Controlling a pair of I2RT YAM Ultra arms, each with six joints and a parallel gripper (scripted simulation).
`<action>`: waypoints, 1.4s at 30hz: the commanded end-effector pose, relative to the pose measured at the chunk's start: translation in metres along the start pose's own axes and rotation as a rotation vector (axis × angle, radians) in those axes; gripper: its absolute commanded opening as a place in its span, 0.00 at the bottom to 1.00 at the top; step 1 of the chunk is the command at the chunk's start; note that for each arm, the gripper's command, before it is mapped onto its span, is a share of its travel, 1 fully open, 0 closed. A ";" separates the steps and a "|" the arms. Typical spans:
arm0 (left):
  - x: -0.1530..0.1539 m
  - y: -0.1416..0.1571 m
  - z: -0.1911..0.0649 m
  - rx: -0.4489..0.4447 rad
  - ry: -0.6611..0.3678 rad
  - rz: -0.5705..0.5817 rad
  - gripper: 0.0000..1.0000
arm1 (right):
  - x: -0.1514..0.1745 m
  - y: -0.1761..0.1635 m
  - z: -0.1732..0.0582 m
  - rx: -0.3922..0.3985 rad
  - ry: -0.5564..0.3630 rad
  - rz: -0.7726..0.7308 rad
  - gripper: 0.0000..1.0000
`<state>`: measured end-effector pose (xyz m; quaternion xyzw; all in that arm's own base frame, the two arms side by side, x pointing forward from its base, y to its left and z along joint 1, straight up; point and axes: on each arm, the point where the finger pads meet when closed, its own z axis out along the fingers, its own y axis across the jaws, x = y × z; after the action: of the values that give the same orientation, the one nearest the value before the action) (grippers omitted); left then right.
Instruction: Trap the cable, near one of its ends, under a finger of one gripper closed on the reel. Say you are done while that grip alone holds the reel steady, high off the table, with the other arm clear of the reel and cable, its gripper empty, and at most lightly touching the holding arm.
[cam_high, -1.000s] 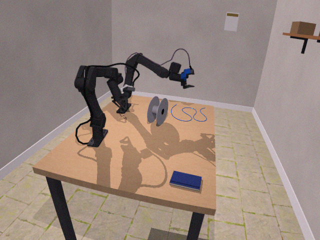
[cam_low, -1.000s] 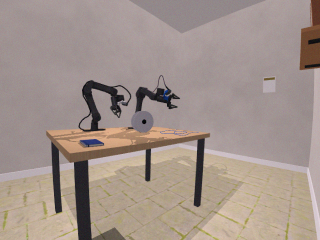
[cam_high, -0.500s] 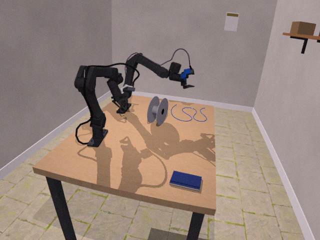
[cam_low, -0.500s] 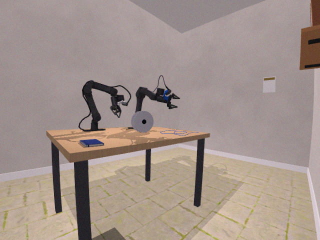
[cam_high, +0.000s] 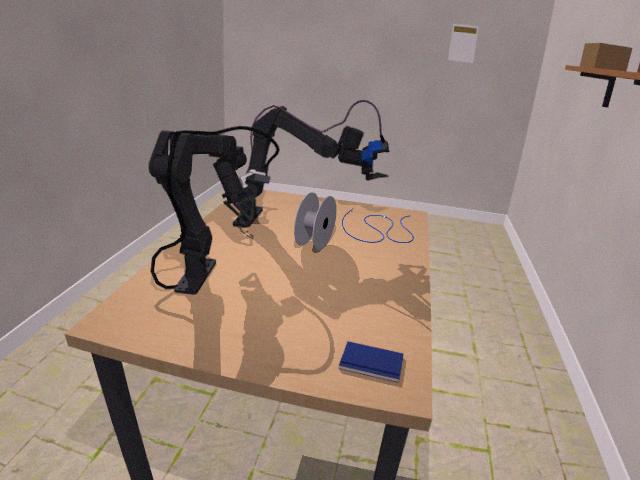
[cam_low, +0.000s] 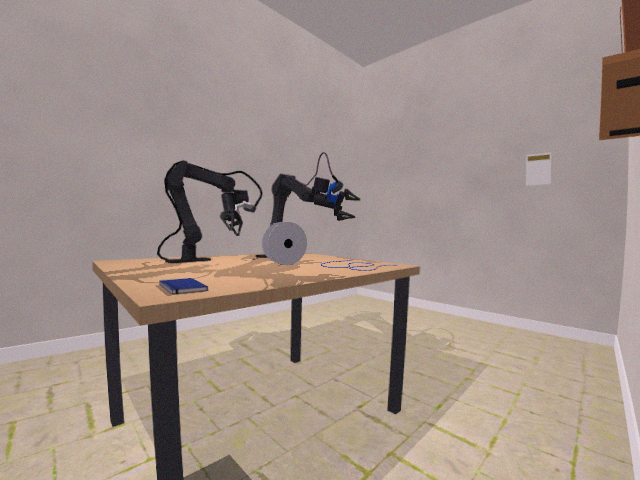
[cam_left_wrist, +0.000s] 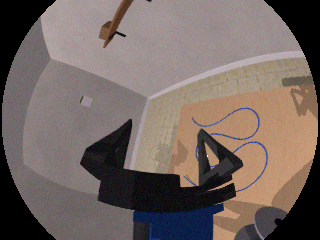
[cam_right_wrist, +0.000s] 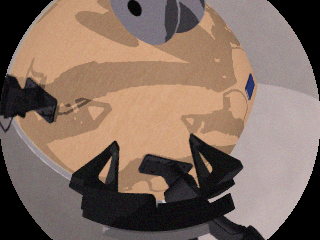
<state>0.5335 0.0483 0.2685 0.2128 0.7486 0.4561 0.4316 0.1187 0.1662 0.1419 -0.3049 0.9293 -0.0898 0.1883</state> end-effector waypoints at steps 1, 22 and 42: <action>-0.015 0.032 -0.011 -0.052 -0.049 -0.062 1.00 | -0.005 0.000 -0.004 -0.007 -0.019 0.001 1.00; -0.041 0.076 -0.041 0.003 -0.121 -0.184 1.00 | -0.043 0.017 -0.054 -0.177 -0.145 -0.007 1.00; -0.067 0.204 -0.183 0.154 -0.337 -0.559 1.00 | -0.103 0.004 -0.228 -0.554 -0.606 -0.073 1.00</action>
<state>0.4312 0.0182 0.4874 0.1164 0.7224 0.2767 0.6229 0.1091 0.2442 0.3374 -0.3735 0.8448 0.1995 0.3271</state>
